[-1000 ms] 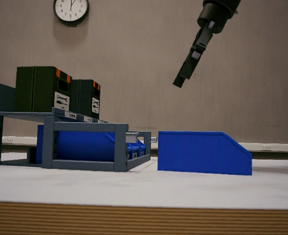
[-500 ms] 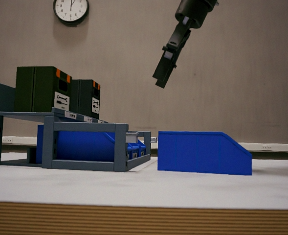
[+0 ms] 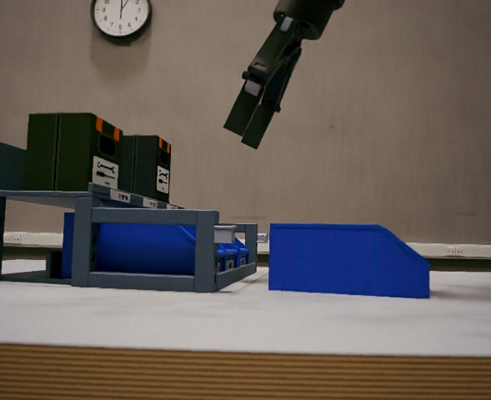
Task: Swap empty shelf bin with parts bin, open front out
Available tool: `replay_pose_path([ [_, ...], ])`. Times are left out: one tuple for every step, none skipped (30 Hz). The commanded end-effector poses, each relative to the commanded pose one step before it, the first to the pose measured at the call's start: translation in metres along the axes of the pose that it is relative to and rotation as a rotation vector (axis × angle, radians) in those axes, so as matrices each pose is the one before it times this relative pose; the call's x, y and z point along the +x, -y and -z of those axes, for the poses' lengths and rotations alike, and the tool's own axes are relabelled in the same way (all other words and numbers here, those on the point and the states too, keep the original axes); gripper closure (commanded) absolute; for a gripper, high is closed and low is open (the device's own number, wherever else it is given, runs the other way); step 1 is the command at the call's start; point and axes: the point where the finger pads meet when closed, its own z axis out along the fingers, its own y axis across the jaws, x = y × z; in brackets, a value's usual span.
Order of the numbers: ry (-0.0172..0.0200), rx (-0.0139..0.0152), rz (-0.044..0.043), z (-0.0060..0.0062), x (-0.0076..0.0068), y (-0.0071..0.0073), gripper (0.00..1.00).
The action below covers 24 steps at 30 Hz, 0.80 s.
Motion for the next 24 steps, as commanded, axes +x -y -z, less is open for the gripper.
replay_pose_path([
  [0.00428, 0.00271, -0.00647, -0.00169, -0.00436, -0.00737, 0.0],
  [0.00113, -0.00009, -0.00165, -0.00048, -0.00085, -0.00201, 0.0],
  [0.001, -0.00011, -0.00145, -0.00042, -0.00074, -0.00177, 0.0],
  [0.00088, -0.00011, -0.00126, -0.00036, -0.00064, -0.00155, 0.0],
  [0.00075, -0.00011, -0.00108, -0.00031, -0.00054, -0.00133, 0.0],
  [0.00064, -0.00011, -0.00091, -0.00026, -0.00045, -0.00112, 0.0],
  [0.0, 0.0, 0.0, 0.0, 0.0, 0.0, 0.0],
  [0.0, 0.0, 0.0, 0.0, 0.0, 0.0, 0.0],
  [0.00052, -0.00009, -0.00075, -0.00021, -0.00036, -0.00092, 0.0],
  [0.00042, -0.00008, -0.00059, -0.00017, -0.00029, -0.00073, 0.0],
  [0.00032, -0.00006, -0.00046, -0.00013, -0.00022, -0.00057, 0.0],
  [0.00024, -0.00005, -0.00033, -0.00009, -0.00016, -0.00041, 0.0],
  [0.00016, -0.00003, -0.00023, -0.00006, -0.00011, -0.00028, 0.0],
  [0.0001, -0.00002, -0.00014, -0.00004, -0.00007, -0.00018, 0.0],
  [0.00005, -0.00001, -0.00007, -0.00002, -0.00004, -0.00009, 0.0],
  [0.00002, 0.0, -0.00003, -0.00001, -0.00001, -0.00003, 0.0],
  [0.0, 0.0, 0.0, 0.0, 0.0, -0.00001, 0.0],
  [0.0, 0.0, 0.0, 0.0, 0.0, 0.0, 0.0],
  [0.0, 0.0, 0.0, 0.0, 0.0, 0.0, 0.0],
  [0.0, 0.0, 0.0, 0.0, 0.0, 0.0, 0.0],
  [0.0, 0.0, 0.0, 0.0, 0.0, 0.0, 0.0],
  [0.0, 0.0, 0.0, 0.0, 0.0, 0.0, 0.0],
  [0.0, 0.0, 0.0, 0.0, 0.0, 0.0, 0.0],
  [0.0, 0.0, 0.0, 0.0, 0.0, 0.0, 0.0],
])
